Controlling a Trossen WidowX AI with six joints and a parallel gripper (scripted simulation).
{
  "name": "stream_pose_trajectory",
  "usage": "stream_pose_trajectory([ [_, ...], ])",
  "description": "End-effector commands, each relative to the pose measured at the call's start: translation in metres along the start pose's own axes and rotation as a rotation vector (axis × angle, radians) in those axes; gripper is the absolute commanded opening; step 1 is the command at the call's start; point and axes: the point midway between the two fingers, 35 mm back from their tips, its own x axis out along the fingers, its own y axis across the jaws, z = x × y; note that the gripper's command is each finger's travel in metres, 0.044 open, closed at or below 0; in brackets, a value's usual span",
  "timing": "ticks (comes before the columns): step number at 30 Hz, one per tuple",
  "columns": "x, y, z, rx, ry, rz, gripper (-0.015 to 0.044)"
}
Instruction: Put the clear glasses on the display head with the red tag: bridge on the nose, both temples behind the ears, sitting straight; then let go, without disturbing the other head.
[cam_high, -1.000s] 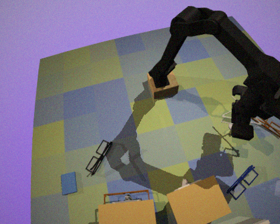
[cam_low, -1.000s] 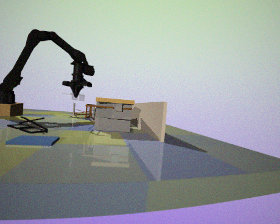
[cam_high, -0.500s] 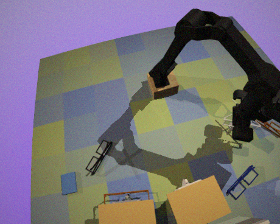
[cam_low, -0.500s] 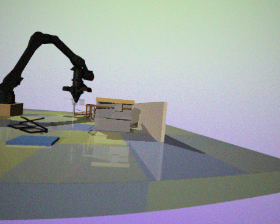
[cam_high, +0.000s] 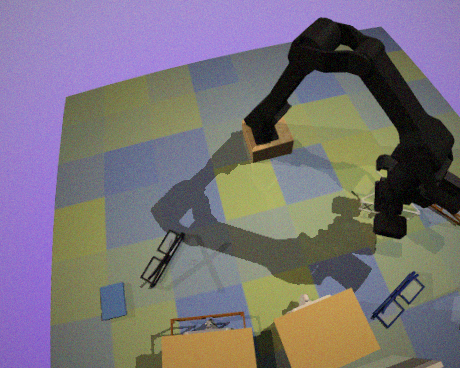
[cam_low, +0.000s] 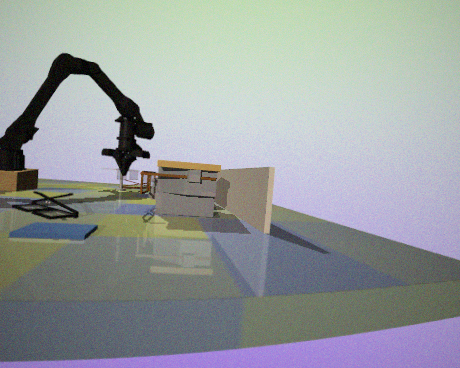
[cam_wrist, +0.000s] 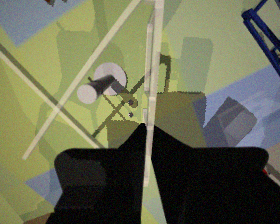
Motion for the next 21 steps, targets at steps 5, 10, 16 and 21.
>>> stream_pose_trajectory([
  [5, 0.001, -0.004, -0.004, 0.0, -0.001, 0.001, 0.0],
  [10, 0.001, -0.007, -0.006, 0.0, 0.0, 0.0, 0.0],
  [16, 0.001, -0.011, -0.01, 0.0, 0.0, 0.0, 0.0],
  [21, 0.001, -0.014, -0.013, 0.0, 0.0, 0.0, 0.0],
])
